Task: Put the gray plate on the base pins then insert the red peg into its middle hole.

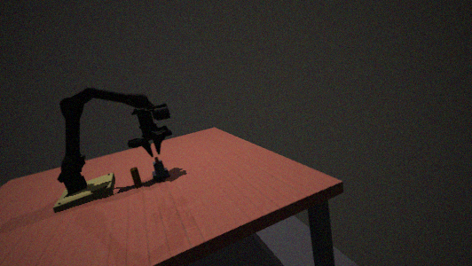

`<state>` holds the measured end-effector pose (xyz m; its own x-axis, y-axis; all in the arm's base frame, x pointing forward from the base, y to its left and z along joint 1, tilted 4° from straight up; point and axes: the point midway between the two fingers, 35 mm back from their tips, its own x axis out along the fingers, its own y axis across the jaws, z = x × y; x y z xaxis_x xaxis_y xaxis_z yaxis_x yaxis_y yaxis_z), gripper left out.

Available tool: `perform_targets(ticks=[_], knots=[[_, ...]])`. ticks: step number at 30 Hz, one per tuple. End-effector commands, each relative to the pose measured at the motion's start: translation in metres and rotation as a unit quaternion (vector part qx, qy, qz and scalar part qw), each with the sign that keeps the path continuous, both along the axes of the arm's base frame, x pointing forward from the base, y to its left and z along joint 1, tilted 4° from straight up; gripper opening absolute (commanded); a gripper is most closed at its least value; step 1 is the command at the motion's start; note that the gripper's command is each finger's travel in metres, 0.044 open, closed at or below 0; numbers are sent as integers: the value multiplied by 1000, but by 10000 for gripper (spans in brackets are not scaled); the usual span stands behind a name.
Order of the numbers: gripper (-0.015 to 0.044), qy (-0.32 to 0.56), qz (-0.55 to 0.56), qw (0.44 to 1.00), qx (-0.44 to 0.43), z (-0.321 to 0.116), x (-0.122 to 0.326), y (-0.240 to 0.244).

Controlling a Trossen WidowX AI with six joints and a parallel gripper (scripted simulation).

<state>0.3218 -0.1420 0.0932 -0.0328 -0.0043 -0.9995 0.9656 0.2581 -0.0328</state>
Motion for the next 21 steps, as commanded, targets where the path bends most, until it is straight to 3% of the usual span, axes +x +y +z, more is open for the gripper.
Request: perform_targets(ticks=[1, 21], knots=[[150, 0, 0, 1000, 0, 0, 0, 0], [150, 1, 1, 1000, -1, 9, -1, 2]])
